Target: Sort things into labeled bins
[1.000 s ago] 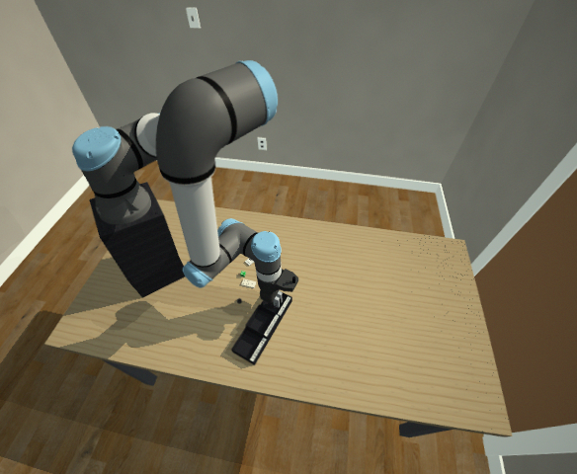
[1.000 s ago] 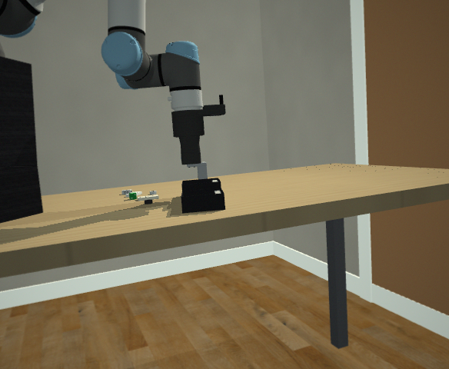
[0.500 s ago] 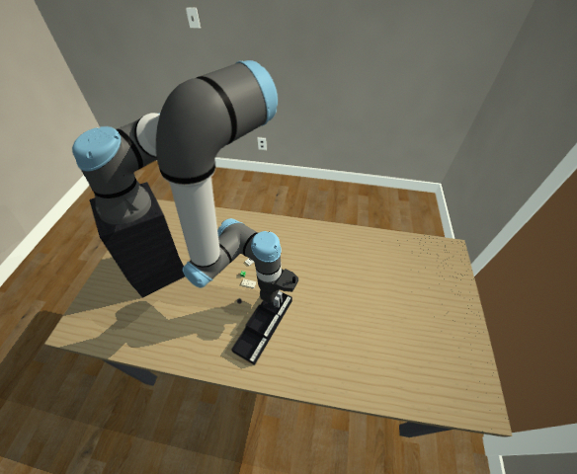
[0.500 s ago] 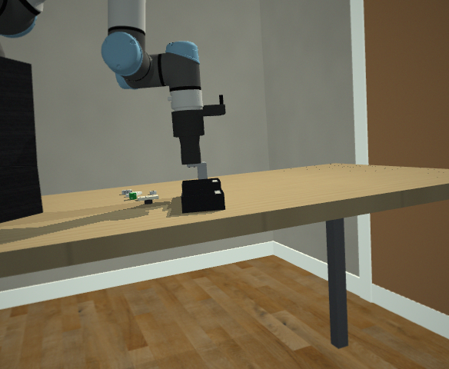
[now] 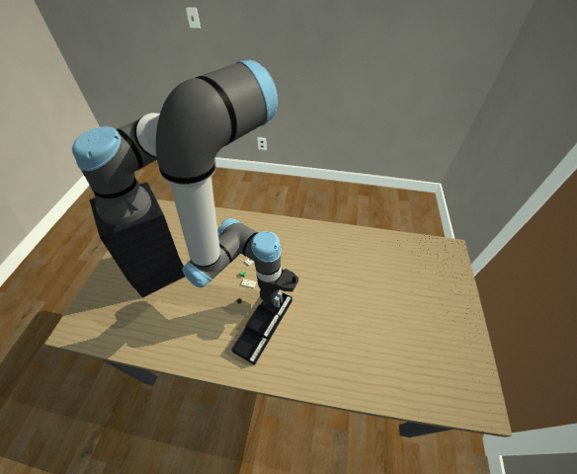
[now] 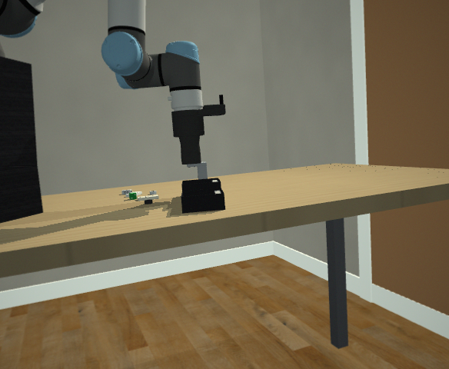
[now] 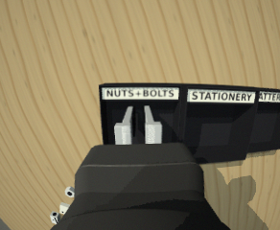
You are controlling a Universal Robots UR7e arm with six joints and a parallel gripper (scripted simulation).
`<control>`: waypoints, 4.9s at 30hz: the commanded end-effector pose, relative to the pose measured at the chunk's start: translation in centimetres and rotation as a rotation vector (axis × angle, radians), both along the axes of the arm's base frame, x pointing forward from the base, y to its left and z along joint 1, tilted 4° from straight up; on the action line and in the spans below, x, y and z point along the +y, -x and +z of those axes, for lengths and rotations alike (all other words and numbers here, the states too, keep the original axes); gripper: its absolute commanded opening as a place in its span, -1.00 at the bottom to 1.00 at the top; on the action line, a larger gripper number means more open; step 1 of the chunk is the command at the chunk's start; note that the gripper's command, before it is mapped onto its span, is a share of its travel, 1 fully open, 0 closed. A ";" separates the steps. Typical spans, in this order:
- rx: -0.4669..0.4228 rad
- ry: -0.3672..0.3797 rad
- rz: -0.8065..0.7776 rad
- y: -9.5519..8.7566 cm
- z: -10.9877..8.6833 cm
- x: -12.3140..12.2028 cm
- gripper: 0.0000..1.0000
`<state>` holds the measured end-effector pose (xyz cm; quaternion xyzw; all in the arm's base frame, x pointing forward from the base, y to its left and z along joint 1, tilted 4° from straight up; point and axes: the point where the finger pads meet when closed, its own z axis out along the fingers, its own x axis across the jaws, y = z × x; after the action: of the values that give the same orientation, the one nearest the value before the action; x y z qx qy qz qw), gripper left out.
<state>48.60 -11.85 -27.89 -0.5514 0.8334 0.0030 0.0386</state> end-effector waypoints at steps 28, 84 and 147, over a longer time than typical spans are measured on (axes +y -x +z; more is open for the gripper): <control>-0.001 0.001 -0.001 0.4 5.4 -0.3 -0.39; 0.011 -0.012 -0.196 3.2 16.2 3.4 0.24; 0.009 -0.011 -0.198 12.7 5.8 23.6 0.24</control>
<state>35.78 12.31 -21.98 -0.4652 0.8843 0.0059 0.0385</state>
